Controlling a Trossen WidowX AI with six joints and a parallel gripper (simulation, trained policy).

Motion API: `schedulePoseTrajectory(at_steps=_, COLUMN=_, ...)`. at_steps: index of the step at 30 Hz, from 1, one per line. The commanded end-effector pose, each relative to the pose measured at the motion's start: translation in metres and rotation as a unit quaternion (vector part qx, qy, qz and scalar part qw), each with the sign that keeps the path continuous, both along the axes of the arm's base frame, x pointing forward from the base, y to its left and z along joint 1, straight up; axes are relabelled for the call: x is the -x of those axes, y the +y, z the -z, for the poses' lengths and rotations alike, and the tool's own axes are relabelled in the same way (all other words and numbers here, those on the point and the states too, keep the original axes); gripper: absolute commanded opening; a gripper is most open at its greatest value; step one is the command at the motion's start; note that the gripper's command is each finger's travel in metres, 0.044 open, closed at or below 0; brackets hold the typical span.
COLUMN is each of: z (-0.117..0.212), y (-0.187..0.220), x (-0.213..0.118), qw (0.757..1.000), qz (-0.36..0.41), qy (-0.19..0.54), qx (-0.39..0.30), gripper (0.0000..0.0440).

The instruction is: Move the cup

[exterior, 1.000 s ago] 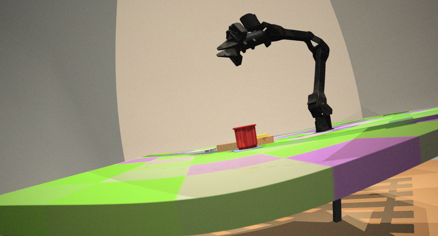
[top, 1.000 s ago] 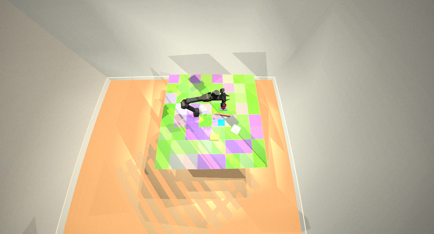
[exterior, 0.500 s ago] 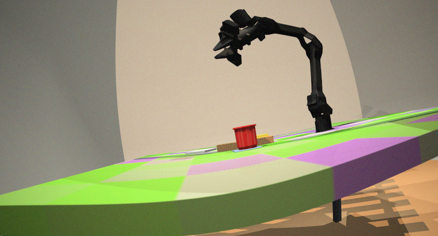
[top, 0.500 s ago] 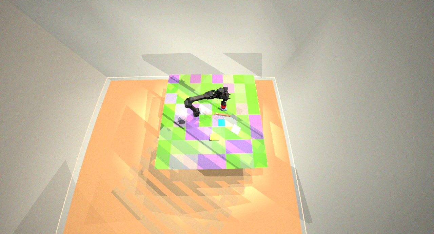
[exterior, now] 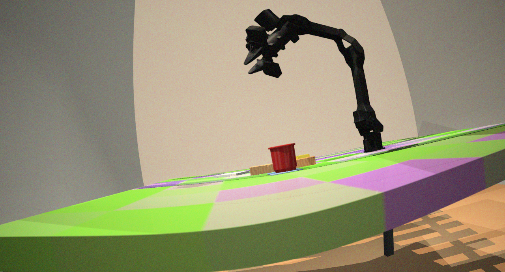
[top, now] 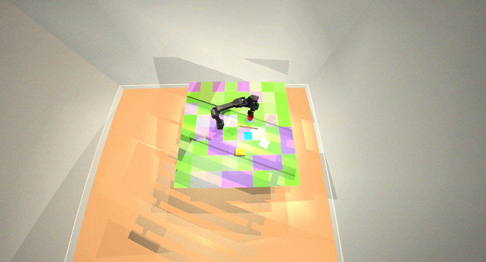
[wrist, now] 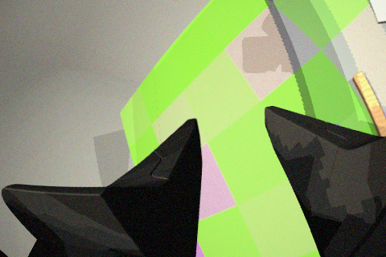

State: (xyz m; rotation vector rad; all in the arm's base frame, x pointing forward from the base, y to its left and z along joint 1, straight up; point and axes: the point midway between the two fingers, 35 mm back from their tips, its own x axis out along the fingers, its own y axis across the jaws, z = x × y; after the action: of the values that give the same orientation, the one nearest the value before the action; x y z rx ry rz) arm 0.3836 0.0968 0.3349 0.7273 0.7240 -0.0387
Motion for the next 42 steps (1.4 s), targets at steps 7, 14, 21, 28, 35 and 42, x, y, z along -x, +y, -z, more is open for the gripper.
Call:
schedulePoseTrajectory(at_steps=7, z=0.018, y=0.005, x=-0.002, qw=0.996, qz=0.031, qy=0.074, qx=-0.027, gripper=0.0151)
schedulePoseTrajectory(at_steps=14, z=0.035, y=0.006, x=-0.002, qw=0.989, qz=0.057, qy=0.131, qx=-0.036, gripper=0.0136)
schedulePoseTrajectory(at_steps=21, z=0.058, y=0.004, x=-0.001, qw=0.979, qz=0.079, qy=0.188, qx=-0.031, gripper=0.0122)
schedulePoseTrajectory(at_steps=28, z=0.082, y=0.001, x=0.003, qw=0.965, qz=0.098, qy=0.244, qx=-0.015, gripper=0.0135)
schedulePoseTrajectory(at_steps=35, z=0.106, y=-0.003, x=0.01, qw=0.948, qz=0.111, qy=0.299, qx=0.005, gripper=0.0139)
schedulePoseTrajectory(at_steps=42, z=0.129, y=-0.006, x=0.018, qw=0.927, qz=0.123, qy=0.352, qx=0.029, gripper=0.0147)
